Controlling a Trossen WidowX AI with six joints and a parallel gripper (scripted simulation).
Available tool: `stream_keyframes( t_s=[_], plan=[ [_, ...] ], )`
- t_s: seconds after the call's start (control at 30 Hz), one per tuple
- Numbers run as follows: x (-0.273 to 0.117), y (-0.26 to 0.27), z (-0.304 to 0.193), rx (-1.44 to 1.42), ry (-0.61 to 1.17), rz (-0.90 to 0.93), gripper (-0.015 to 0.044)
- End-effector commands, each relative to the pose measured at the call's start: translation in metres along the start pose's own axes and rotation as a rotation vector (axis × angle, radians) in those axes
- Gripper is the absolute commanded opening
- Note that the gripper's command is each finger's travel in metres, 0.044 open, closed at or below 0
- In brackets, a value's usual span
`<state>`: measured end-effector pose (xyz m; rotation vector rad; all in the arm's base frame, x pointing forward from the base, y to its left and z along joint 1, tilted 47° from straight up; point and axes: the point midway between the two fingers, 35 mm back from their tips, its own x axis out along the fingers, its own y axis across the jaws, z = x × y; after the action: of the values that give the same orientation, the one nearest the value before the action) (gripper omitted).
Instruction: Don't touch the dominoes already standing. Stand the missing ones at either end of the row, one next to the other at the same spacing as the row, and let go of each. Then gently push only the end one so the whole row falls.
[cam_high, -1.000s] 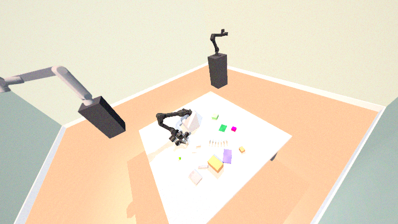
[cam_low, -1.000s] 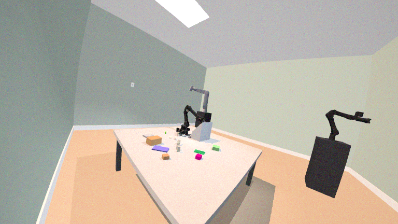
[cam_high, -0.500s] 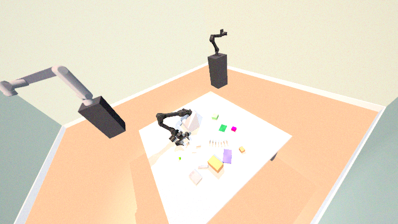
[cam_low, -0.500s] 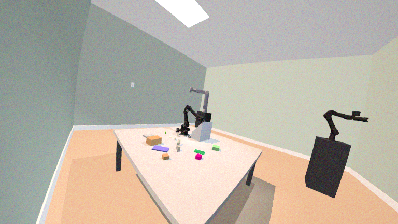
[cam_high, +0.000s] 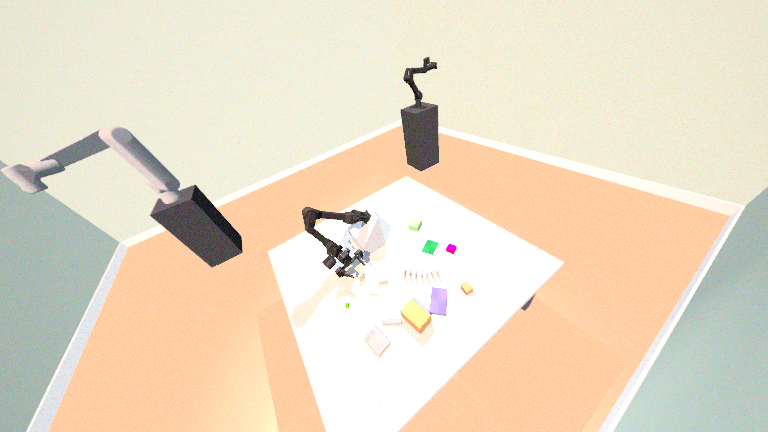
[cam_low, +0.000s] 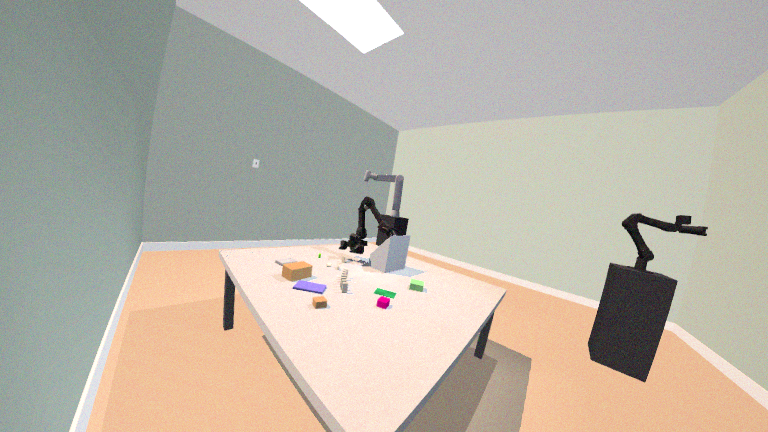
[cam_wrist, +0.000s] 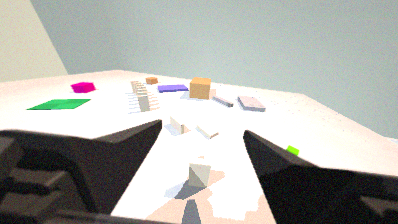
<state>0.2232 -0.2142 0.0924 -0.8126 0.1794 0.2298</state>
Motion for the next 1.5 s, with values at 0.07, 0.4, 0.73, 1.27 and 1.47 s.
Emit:
stream_keyframes(
  t_s=[0.07, 0.4, 0.73, 1.27, 1.47],
  plan=[
    [0.033, 0.007, -0.008, 0.121, 0.233, 0.148, 0.0440],
    [0.061, 0.022, -0.001, 0.232, 0.849, 0.243, 0.0440],
    [0.020, 0.000, 0.045, 0.009, 1.424, -0.034, 0.0440],
    [0.019, -0.001, 0.046, 0.002, 1.431, -0.043, 0.0440],
    [0.027, -0.002, 0.002, 0.003, 1.431, -0.043, 0.0440]
  ],
)
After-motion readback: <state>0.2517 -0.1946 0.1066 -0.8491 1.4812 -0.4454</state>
